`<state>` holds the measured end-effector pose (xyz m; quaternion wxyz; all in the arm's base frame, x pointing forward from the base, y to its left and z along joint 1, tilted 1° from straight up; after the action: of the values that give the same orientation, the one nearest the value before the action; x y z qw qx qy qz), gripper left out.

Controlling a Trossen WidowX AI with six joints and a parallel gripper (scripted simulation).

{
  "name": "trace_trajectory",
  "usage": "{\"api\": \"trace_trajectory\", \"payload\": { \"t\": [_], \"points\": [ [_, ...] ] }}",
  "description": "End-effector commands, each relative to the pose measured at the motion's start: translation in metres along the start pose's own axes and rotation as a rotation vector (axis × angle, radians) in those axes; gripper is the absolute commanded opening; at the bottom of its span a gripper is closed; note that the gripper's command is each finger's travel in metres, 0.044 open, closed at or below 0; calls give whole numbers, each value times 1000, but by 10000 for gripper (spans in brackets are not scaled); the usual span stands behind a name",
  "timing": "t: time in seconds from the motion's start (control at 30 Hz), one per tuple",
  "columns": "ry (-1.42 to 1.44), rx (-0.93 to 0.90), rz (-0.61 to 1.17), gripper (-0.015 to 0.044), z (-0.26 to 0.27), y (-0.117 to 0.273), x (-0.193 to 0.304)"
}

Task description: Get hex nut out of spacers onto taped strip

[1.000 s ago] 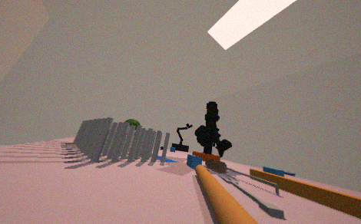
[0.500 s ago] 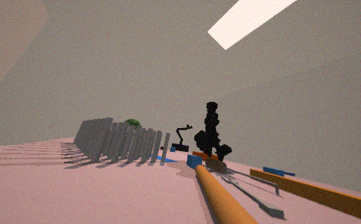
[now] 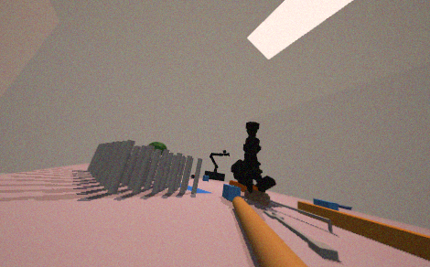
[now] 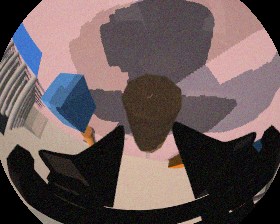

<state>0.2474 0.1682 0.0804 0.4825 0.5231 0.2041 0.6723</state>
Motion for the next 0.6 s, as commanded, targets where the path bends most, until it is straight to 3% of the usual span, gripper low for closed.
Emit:
{"api": "trace_trajectory", "payload": {
  "t": [0.0,0.27,0.47,0.57],
  "points": [
    [-4,5,-8,214,-2,-1,-2],
    [-4,5,-8,160,-2,-1,-2],
    [-3,4,-6,3,13,13,15],
    [-2,3,-5,0,23,25,26]
  ]
}}
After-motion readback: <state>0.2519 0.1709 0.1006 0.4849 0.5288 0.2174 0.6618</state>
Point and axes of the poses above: the point midway between the two fingers, 35 mm back from their tips, its own y axis back along the fingers, its own z axis across the jaws, x = y × z, the point moved 9 cm from there along y, back along the fingers, and after that the axes turned 9 degrees about y, right-handed, at the moved point
